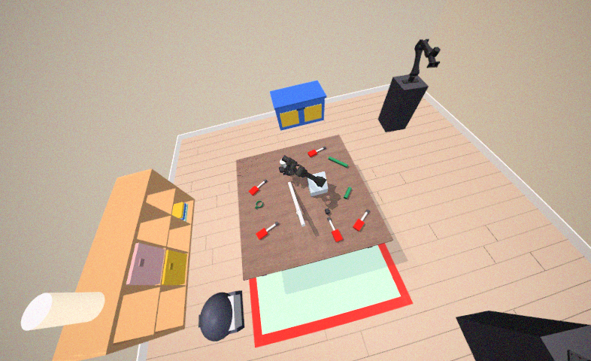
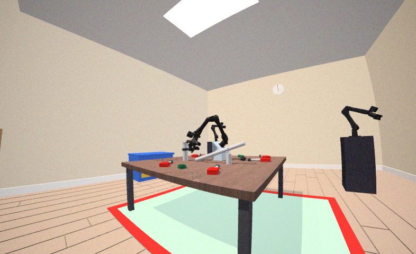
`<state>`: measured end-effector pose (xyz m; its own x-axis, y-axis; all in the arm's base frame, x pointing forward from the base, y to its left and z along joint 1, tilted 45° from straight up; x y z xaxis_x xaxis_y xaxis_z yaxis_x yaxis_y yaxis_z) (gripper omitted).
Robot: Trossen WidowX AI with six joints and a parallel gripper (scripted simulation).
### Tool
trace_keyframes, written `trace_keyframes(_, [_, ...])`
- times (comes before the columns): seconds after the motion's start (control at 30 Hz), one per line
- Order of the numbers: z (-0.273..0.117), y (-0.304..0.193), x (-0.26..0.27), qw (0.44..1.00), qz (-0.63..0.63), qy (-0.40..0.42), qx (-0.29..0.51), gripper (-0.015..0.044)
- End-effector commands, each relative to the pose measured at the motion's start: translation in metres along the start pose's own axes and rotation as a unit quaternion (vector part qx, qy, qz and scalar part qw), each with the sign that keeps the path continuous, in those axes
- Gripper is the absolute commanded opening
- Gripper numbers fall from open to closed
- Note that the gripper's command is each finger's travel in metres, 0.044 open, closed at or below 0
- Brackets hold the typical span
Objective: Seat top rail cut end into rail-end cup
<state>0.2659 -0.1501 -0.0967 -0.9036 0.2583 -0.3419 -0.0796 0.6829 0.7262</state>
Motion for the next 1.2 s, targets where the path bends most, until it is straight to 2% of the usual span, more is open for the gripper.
trace_keyframes(0.0, [0.001,0.001,-0.001,1.0,0.006,-0.002,0.0,0.0])
trace_keyframes(0.53, [0.0,0.001,-0.001,1.0,0.007,-0.003,0.003,0.0])
trace_keyframes(1.07, [-0.01,0.012,-0.007,1.0,0.006,-0.002,0.001,0.042])
trace_keyframes(1.1, [-0.012,0.015,-0.008,1.0,0.005,-0.002,0.001,0.044])
trace_keyframes(1.17, [-0.017,0.02,-0.01,1.0,0.005,-0.002,0.0,0.044])
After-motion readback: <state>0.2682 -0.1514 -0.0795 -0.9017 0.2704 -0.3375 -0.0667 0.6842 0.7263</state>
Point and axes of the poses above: the point midway between the two fingers, 35 mm back from their tips, its own z axis out along the fingers, its own x axis across the jaws, y = z × x, the point moved 10 cm from there along -z, back along the fingers, and after that the axes turned 6 degrees about z, right-handed, at the moved point
